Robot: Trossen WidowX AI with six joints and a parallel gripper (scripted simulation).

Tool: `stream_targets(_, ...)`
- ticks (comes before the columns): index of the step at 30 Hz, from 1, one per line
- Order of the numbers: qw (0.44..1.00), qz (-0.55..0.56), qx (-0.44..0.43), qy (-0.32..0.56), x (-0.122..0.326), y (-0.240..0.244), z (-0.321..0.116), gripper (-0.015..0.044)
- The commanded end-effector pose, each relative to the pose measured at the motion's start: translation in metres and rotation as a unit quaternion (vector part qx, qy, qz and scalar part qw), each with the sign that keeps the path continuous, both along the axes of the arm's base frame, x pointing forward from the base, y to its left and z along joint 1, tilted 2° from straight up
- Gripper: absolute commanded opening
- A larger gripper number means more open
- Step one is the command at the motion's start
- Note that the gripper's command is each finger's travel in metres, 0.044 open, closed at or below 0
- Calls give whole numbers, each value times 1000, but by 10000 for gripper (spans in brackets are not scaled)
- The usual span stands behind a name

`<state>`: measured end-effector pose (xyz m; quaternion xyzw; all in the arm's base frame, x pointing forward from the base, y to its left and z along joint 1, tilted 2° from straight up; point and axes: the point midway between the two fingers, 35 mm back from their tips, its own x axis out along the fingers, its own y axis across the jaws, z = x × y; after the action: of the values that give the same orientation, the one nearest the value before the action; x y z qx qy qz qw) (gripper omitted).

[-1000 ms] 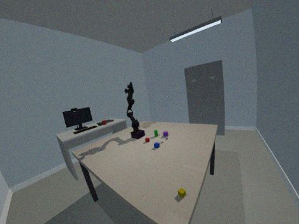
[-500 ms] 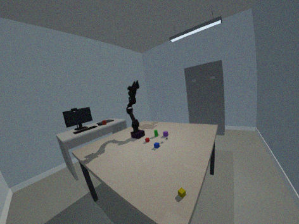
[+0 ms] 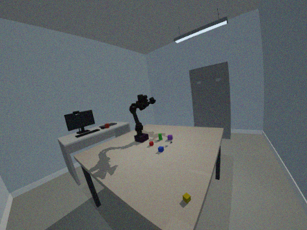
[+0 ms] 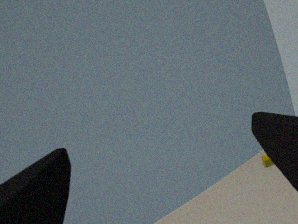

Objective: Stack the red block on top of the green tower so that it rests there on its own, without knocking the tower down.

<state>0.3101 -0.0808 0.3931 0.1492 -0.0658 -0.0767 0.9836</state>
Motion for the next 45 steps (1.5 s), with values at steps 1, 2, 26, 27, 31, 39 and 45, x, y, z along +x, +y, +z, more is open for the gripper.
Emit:
stream_targets(1,991,3,-31,126,21,-2,-59,440)
stream_targets(2,986,7,-41,163,25,-1,-77,440)
stream_targets(26,618,301,-202,698,-81,42,-319,440)
stream_targets(27,618,301,-202,698,-81,41,-319,440)
stream_targets(31,618,301,-202,698,-81,41,-326,440)
stream_targets(39,618,301,-202,698,-81,39,-371,440)
stream_targets(45,618,301,-202,698,-81,40,-373,440)
